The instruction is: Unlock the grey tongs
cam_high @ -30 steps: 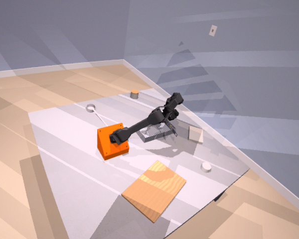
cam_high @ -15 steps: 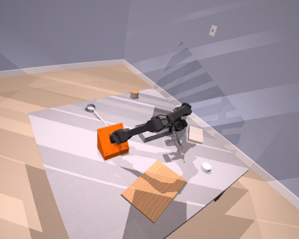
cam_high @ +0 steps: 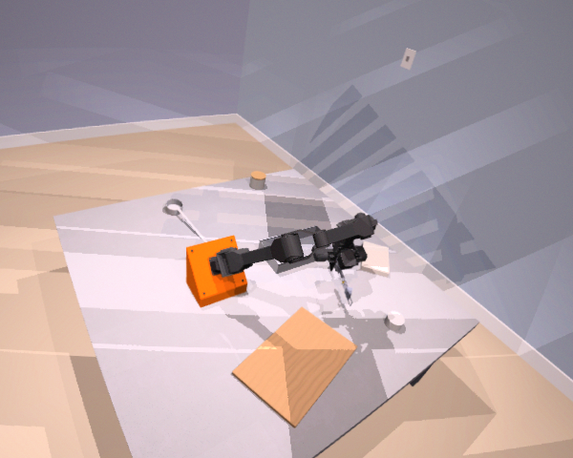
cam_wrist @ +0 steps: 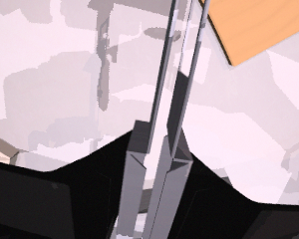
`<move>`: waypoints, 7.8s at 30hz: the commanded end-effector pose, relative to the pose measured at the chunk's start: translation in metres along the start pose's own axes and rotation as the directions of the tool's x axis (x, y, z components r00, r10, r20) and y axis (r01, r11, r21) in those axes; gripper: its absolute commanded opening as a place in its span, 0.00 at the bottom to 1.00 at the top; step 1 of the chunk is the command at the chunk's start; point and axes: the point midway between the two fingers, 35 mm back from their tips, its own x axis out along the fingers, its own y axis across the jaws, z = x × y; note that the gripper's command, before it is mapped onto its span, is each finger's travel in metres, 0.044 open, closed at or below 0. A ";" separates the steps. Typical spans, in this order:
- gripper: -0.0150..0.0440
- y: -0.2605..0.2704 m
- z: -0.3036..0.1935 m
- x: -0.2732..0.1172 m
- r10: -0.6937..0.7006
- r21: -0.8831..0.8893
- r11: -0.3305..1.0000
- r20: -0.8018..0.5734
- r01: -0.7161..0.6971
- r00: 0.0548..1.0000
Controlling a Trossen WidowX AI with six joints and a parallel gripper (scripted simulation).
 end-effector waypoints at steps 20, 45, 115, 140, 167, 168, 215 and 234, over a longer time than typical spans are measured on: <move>0.00 -0.035 0.112 0.018 -0.042 0.131 0.990 -0.061 0.049 0.997; 0.00 -0.116 0.222 0.006 -0.007 0.283 0.959 -0.027 0.014 1.000; 0.00 -0.145 0.224 0.009 -0.169 0.289 0.953 0.751 -0.088 0.638; 0.00 -0.158 0.228 0.015 -0.262 0.366 0.931 0.649 0.010 0.715; 0.00 -0.152 0.248 -0.006 -0.011 0.330 0.944 0.032 0.000 0.999; 0.00 -0.151 0.249 -0.008 0.004 0.324 0.946 0.028 -0.013 1.000; 0.00 -0.143 0.252 0.050 0.007 0.322 0.947 0.027 -0.016 1.000; 0.00 -0.145 0.252 0.081 0.008 0.321 0.947 0.029 -0.017 1.000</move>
